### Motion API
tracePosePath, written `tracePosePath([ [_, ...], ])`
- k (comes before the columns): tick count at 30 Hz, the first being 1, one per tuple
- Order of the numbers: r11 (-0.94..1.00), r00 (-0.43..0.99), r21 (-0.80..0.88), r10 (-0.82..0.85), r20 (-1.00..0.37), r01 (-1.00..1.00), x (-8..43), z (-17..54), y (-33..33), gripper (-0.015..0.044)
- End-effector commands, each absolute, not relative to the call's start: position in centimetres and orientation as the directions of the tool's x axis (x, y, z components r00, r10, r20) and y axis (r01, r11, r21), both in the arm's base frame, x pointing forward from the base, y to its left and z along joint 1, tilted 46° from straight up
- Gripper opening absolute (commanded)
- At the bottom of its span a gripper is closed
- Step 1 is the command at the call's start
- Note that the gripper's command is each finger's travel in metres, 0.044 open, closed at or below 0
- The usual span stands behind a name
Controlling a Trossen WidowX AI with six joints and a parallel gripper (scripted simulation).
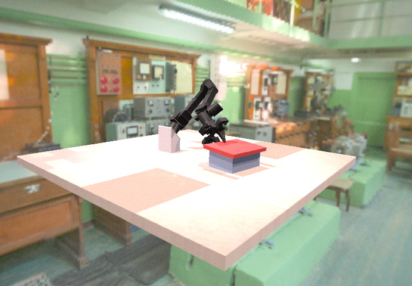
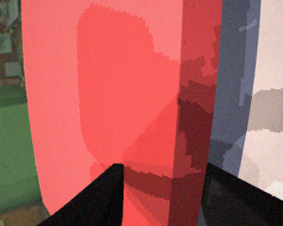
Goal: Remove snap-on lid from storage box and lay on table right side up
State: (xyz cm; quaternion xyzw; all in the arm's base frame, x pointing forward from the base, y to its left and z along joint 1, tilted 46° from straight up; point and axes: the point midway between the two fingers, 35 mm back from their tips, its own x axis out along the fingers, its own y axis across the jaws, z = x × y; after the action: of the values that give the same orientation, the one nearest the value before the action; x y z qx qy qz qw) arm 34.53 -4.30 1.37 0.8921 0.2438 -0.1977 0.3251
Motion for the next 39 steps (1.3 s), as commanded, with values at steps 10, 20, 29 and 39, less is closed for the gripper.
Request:
tracePosePath([
  [10,-0.669,0.805,0.487,0.306,-0.508,0.562,34.48,1.66,-4.65,0.0000],
  [20,-0.671,0.805,0.486,0.305,-0.509,0.561,34.51,1.67,-4.69,0.0000],
  [29,-0.671,0.805,0.486,0.305,-0.509,0.561,34.58,1.67,-4.71,0.0000],
  [39,-0.671,0.805,0.486,0.305,-0.509,0.561,34.65,1.66,-4.72,0.0000],
])
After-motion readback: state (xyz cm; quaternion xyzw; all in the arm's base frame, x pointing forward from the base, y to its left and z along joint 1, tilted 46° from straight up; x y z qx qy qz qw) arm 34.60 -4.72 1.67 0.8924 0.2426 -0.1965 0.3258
